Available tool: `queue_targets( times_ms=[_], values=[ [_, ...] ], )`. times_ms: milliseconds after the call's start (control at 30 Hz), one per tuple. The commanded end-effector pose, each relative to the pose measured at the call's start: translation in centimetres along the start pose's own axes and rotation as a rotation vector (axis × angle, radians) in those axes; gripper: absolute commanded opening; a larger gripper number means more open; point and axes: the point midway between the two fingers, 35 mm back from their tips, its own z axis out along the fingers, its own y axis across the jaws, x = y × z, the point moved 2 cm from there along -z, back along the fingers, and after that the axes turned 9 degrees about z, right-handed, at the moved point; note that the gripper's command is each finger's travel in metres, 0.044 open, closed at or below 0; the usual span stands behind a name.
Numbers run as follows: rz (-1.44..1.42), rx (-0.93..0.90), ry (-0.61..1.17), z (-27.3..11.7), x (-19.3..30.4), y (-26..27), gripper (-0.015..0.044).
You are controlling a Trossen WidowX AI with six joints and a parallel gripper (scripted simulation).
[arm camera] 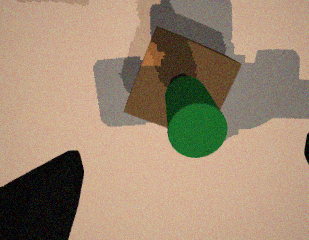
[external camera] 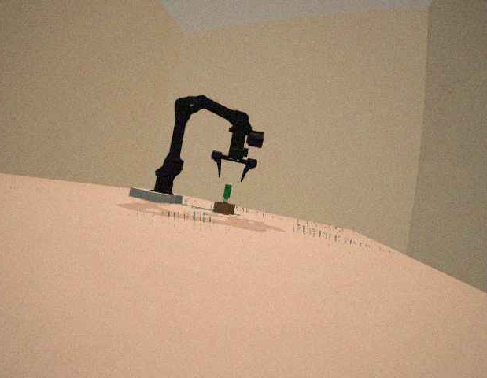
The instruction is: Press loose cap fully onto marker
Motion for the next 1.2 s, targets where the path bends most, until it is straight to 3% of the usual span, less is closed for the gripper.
queue_targets(
  times_ms=[0, 33, 133, 467, 600, 1167],
  values=[
    [0.000, -0.006, 0.001, -1.8, 0.0, -0.3, 0.0440],
    [0.000, -0.006, 0.001, -1.8, 0.0, -0.3, 0.0440],
    [-0.132, -0.006, 0.000, -1.7, 0.0, -0.3, 0.0361],
    [-1.050, -0.007, -0.001, -0.9, 0.1, -0.3, 0.0099],
    [-1.109, -0.008, -0.001, -0.9, 0.1, -0.3, 0.0000],
    [-1.109, -0.008, -0.001, 0.2, 0.1, -0.3, 0.0000]
  ],
)
